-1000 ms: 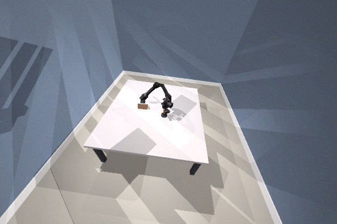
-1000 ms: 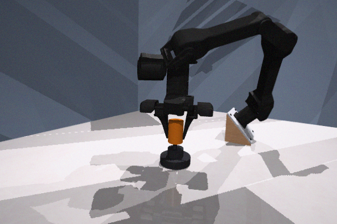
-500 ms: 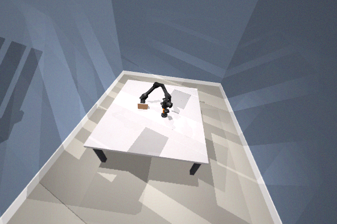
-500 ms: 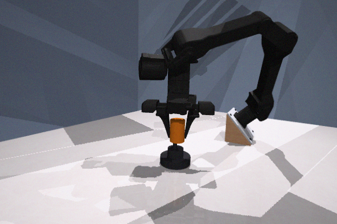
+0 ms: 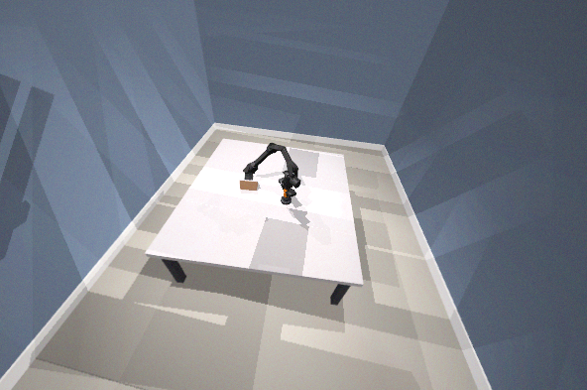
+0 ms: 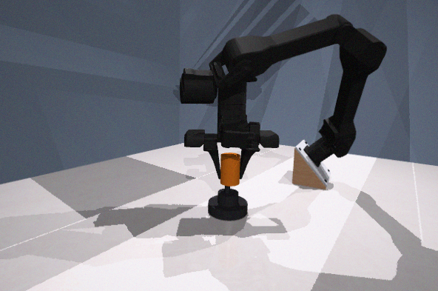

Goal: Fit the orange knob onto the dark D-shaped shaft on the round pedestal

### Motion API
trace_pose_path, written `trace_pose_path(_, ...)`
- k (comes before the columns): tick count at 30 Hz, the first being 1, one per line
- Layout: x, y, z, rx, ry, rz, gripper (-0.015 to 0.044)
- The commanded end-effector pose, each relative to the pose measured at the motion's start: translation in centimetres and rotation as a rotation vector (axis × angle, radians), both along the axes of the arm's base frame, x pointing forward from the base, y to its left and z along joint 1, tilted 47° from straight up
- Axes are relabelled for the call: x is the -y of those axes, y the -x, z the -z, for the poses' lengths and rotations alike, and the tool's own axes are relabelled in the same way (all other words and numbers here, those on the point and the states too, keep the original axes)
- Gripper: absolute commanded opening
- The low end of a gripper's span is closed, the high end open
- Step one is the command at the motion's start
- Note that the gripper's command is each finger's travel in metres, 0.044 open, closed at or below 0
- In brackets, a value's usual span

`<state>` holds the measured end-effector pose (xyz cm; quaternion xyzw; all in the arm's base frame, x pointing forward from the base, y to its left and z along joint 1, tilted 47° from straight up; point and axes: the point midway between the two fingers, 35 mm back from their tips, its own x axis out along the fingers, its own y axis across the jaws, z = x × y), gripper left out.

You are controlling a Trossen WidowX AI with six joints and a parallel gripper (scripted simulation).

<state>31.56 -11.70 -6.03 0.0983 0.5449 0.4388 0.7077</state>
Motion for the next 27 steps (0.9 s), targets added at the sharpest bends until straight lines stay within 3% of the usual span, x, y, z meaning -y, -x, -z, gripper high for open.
trace_pose_path(1, 0.22, -0.33, 0.15, 0.011, 0.007, -0.007, 0.0000)
trace_pose_path(27, 0.12, -0.43, 0.05, 0.011, 0.006, -0.007, 0.0000)
